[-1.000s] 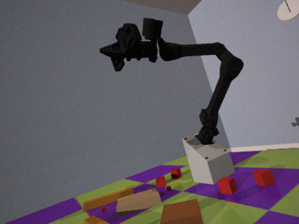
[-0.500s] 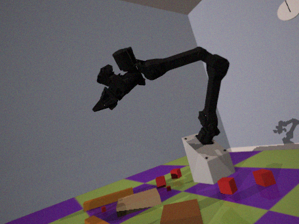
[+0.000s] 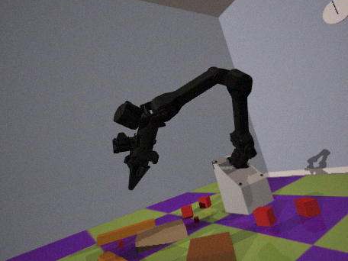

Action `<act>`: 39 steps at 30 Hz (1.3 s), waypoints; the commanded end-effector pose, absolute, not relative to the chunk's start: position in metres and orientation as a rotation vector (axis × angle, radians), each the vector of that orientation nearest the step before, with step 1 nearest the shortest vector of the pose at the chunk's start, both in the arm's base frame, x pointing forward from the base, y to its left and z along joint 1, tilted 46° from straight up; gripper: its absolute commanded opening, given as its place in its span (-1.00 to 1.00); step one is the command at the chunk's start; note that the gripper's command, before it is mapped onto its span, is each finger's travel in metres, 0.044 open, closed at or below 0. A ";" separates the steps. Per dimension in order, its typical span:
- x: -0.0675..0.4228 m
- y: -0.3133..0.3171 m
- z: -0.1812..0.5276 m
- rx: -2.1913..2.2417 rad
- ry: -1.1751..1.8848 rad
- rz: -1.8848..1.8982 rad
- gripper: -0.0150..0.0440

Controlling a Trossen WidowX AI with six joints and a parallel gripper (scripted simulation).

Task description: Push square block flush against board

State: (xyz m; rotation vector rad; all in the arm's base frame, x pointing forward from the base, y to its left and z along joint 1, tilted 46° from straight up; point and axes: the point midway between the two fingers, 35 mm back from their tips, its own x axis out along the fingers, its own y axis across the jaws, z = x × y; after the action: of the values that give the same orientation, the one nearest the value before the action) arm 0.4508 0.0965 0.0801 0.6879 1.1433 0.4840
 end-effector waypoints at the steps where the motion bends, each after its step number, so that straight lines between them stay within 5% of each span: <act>1: 0.429 0.119 0.052 0.667 1.275 0.537 -0.49; 13: 0.369 0.164 -0.012 0.570 1.610 0.677 -0.49; 39: 0.377 0.206 -0.052 0.568 1.616 0.683 -0.49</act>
State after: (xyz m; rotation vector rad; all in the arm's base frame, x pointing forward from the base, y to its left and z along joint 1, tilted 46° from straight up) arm 0.3695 0.2047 -0.0528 0.5643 1.6192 0.6815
